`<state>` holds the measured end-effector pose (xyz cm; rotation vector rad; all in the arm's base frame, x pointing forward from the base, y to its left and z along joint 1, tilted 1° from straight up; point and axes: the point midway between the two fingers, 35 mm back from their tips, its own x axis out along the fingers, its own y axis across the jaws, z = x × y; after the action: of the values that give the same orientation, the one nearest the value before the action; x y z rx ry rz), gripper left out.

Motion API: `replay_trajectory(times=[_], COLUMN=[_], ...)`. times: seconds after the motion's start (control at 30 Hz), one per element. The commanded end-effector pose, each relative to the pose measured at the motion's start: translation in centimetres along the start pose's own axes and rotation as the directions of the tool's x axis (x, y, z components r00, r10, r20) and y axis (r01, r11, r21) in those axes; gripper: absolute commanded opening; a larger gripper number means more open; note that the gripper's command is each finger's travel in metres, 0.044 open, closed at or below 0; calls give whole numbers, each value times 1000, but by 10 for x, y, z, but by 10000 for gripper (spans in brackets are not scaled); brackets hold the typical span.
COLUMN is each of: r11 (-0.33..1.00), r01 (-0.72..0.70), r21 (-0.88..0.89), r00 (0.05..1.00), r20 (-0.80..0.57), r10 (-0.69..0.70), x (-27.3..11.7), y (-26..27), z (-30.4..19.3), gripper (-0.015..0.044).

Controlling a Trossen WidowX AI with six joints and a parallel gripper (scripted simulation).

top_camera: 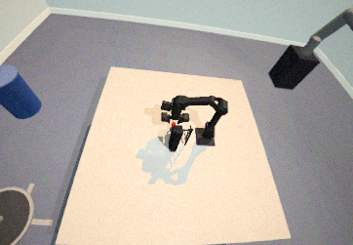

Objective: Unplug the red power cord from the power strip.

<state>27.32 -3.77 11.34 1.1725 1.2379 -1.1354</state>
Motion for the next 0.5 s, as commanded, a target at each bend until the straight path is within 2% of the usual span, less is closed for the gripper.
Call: replay_trajectory(times=[0.0, 0.1, 0.23, 0.47], r11=[1000, 1000, 1000, 1000], r01=[1, 1, 1, 1], r21=[5, 5, 5, 5], r00=[1000, 1000, 1000, 1000], r20=[3, 5, 9, 9], r10=[-1, -1, -1, -1], x=[0, -4, -12, -12], y=[0, 1, 0, -1], z=[2, 19, 58, 60], gripper=[368, 440, 440, 440])
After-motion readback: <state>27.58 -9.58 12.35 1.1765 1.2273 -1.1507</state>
